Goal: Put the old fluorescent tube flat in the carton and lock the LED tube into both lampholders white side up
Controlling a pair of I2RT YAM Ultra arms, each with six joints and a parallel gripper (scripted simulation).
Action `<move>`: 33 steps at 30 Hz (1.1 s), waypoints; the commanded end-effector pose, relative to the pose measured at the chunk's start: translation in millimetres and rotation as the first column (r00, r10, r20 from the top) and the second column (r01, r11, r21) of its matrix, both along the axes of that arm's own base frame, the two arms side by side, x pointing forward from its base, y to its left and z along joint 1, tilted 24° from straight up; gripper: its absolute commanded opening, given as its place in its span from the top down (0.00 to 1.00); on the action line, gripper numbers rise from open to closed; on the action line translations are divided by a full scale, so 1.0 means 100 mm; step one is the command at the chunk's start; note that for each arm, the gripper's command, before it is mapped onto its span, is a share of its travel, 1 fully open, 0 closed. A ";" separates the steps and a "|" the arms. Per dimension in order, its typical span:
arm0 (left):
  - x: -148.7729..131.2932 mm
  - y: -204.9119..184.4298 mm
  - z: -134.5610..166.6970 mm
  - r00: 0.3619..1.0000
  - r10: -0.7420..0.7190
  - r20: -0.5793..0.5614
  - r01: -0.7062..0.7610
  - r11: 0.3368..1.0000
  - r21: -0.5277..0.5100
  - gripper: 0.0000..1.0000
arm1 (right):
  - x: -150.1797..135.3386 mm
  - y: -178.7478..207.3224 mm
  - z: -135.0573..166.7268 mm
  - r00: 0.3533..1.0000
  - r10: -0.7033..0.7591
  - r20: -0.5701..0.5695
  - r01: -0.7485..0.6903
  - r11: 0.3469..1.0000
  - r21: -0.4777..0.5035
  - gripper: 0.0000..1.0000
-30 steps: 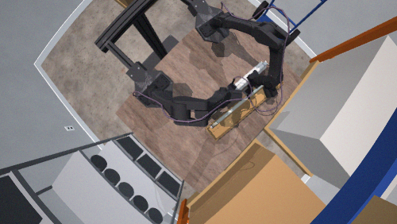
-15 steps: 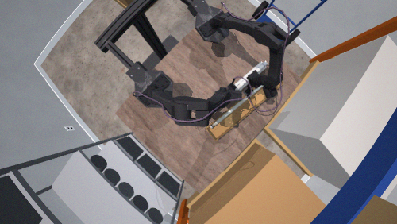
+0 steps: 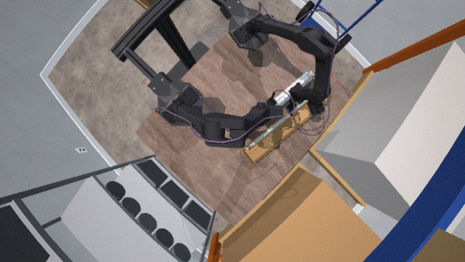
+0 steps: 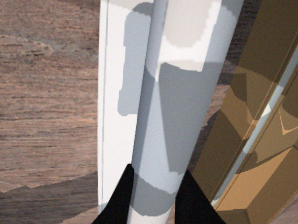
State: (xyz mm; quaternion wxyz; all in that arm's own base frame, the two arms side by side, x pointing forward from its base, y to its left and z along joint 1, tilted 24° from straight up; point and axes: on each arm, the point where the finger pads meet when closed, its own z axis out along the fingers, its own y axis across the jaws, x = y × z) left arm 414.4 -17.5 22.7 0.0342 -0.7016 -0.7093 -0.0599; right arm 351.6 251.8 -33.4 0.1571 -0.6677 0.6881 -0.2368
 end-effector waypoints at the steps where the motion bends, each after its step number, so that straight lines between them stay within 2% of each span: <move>1: 0.00 -0.02 -0.11 1.000 -0.009 -0.012 0.009 1.000 -0.019 0.89 | 0.10 0.13 0.02 1.000 0.011 0.024 -0.012 0.999 0.044 0.89; 5: -0.03 -0.05 -0.03 1.000 -0.018 -0.011 0.018 1.000 -0.019 0.89 | 0.10 0.24 0.23 0.998 0.023 0.057 -0.028 0.996 0.080 0.89; 7: -0.02 -0.04 -0.11 1.000 -0.015 -0.017 0.015 1.000 -0.018 0.89 | 0.12 0.22 0.22 0.998 0.020 0.055 -0.024 0.997 0.077 0.89; 11: -0.02 -0.05 -0.09 1.000 -0.018 -0.013 0.018 1.000 -0.019 0.89 | 0.07 0.15 -0.01 1.000 0.018 0.020 -0.018 0.999 0.042 0.89; 16: -0.03 -0.03 -0.08 1.000 -0.015 -0.019 0.014 1.000 -0.018 0.89 | 0.10 0.18 0.14 0.999 0.009 0.044 -0.012 0.997 0.070 0.89; 17: 0.03 -0.03 -0.04 1.000 -0.013 0.004 0.013 1.000 -0.020 0.89 | 0.07 0.12 0.02 1.000 0.014 0.024 -0.015 0.999 0.047 0.89; 18: -0.01 -0.01 -0.15 1.000 -0.008 -0.017 0.007 1.000 -0.019 0.89 | 0.08 0.09 -0.05 1.000 0.013 0.013 -0.014 0.999 0.033 0.89; 21: 0.00 -0.04 -0.11 1.000 -0.017 -0.010 0.017 1.000 -0.019 0.89 | 0.07 0.15 0.07 0.999 0.025 0.032 -0.026 0.998 0.053 0.89; 24: -0.02 -0.04 -0.17 1.000 -0.015 -0.025 0.015 1.000 -0.018 0.89 | 0.02 0.08 -0.09 1.000 0.022 0.005 -0.022 0.999 0.026 0.89; 33: -0.02 -0.02 -0.13 1.000 -0.013 -0.024 0.012 1.000 -0.017 0.89 | 0.14 0.18 0.09 0.999 0.008 0.046 -0.012 0.997 0.073 0.89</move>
